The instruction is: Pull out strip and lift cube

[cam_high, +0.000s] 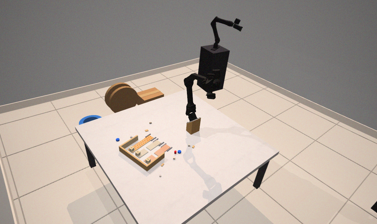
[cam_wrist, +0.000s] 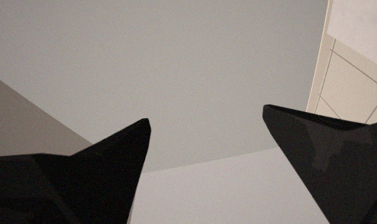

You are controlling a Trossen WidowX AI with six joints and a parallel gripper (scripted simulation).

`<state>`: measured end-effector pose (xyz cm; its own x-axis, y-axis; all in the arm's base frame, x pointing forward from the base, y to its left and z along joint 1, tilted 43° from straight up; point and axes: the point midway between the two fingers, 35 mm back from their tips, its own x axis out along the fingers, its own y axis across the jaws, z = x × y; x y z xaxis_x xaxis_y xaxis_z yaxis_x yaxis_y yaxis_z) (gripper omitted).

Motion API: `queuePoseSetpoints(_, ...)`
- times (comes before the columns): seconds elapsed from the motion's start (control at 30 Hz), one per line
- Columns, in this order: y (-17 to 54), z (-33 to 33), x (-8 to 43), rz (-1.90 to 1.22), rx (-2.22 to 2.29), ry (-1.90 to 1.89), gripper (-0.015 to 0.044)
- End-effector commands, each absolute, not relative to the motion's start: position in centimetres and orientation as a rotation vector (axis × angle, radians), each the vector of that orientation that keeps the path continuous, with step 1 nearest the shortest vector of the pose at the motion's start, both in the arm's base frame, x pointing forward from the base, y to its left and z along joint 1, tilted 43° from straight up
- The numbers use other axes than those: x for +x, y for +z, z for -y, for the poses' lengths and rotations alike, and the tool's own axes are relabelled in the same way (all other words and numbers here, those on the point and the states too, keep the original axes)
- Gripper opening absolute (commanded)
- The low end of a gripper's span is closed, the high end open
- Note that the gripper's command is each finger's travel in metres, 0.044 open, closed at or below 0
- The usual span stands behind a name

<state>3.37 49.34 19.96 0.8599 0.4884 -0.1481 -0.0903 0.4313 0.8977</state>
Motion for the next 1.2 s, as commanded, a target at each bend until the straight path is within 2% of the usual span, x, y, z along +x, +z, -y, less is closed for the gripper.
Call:
queuePoseSetpoints(0.0,18.6,-46.4,9.9,-0.346,0.821,0.310,0.0400)
queuePoseSetpoints(0.3,16.1,-37.9,20.7,-0.276,0.344,0.161,0.0400)
queuePoseSetpoints(0.57,13.5,-28.2,26.9,-0.298,-0.077,0.027,0.0400)
queuePoseSetpoints(0.77,11.4,-20.2,29.3,-0.365,-0.380,-0.058,0.0400)
queuePoseSetpoints(1.0,8.7,-11.3,29.4,-0.489,-0.708,-0.126,0.0400)
queuePoseSetpoints(1.17,8.4,-10.3,29.3,-0.506,-0.743,-0.130,0.0400)
